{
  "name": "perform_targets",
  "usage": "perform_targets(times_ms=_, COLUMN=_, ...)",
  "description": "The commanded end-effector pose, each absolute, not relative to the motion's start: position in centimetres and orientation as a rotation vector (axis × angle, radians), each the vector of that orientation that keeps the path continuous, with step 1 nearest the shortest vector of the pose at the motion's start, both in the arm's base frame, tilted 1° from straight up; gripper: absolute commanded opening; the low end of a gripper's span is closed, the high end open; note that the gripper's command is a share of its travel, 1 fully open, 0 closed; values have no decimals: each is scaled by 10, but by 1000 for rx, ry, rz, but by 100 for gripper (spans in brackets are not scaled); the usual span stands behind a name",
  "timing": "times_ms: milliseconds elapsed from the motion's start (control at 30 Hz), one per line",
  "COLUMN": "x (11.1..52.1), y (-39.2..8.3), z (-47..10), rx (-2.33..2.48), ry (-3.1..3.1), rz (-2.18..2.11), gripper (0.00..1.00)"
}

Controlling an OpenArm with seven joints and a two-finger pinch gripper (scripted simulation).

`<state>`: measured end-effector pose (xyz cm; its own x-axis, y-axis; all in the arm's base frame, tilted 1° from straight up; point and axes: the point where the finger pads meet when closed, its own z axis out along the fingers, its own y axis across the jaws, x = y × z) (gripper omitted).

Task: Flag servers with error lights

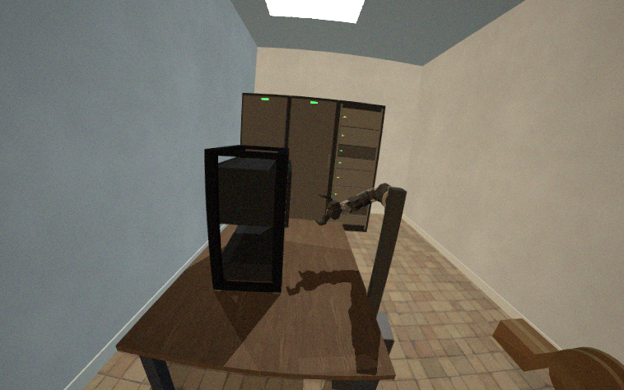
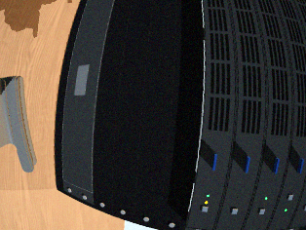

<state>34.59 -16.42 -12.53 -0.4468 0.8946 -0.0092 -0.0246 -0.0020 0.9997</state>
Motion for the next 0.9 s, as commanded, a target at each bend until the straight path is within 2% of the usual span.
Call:
perform_targets(times_ms=0, x=348, y=-171, z=-121, rx=1012, ry=1511, rz=1499, gripper=100)
perform_targets(times_ms=267, x=353, y=-195, z=-28, rx=1077, ry=1392, rz=1375, gripper=100)
perform_targets(times_ms=533, x=353, y=-202, z=-2, rx=1095, ry=1358, rz=1340, gripper=100)
perform_targets(times_ms=867, x=352, y=-203, z=0, rx=1093, ry=1356, rz=1335, gripper=100)
